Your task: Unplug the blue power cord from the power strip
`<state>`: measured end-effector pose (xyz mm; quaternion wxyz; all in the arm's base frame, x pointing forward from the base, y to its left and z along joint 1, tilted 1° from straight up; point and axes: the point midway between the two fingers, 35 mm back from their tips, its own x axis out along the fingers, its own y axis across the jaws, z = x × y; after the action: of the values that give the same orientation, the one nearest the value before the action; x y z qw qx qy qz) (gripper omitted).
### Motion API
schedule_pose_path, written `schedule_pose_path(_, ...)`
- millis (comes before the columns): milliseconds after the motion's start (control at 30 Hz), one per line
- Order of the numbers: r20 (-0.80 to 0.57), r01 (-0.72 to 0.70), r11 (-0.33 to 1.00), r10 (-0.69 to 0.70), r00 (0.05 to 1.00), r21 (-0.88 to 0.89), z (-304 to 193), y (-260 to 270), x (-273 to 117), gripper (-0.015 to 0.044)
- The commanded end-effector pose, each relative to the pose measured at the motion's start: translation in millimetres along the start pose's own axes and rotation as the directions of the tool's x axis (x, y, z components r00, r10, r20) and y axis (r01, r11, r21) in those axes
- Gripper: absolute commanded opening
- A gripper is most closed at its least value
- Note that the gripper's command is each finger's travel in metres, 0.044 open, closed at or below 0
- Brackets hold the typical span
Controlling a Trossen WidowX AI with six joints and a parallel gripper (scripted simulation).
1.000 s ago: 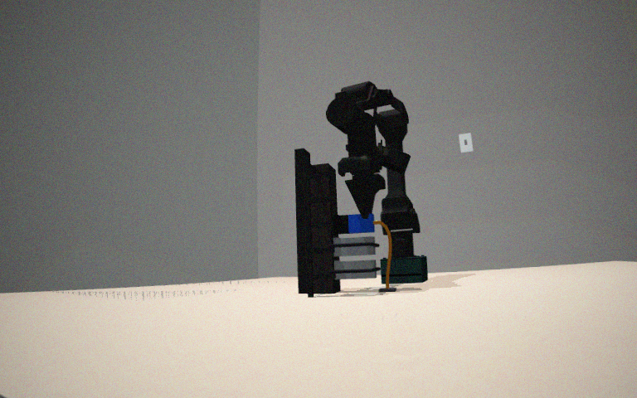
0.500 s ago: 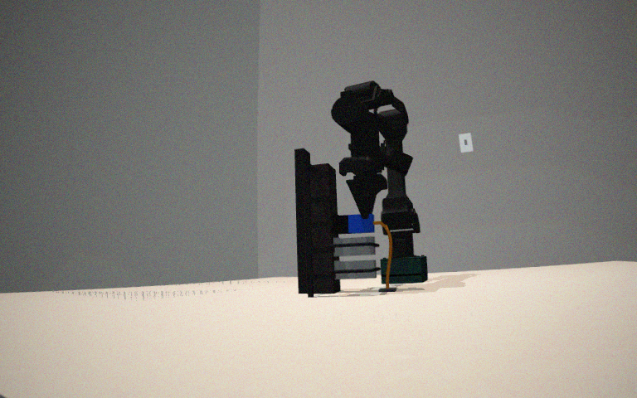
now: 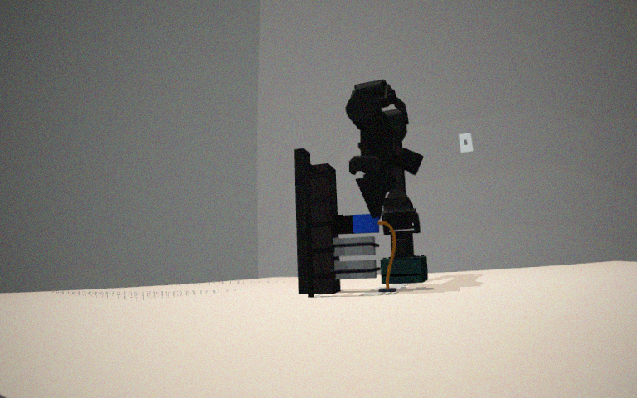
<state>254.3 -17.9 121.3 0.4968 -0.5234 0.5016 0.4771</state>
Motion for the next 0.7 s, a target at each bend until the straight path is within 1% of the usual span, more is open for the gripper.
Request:
schedule_pose_path(0,0.053,0.006,1.0,-0.005,0.999,-0.03,25,0,-1,0.0)
schedule_pose_path(333,0.054,0.005,0.999,-0.004,0.999,-0.031,41,4,-2,0.0)
schedule_pose_path(467,0.053,0.005,0.999,-0.003,0.999,-0.033,31,3,-1,0.0105)
schedule_pose_path(667,0.053,0.005,0.999,-0.003,0.999,-0.033,31,3,-1,0.0262)
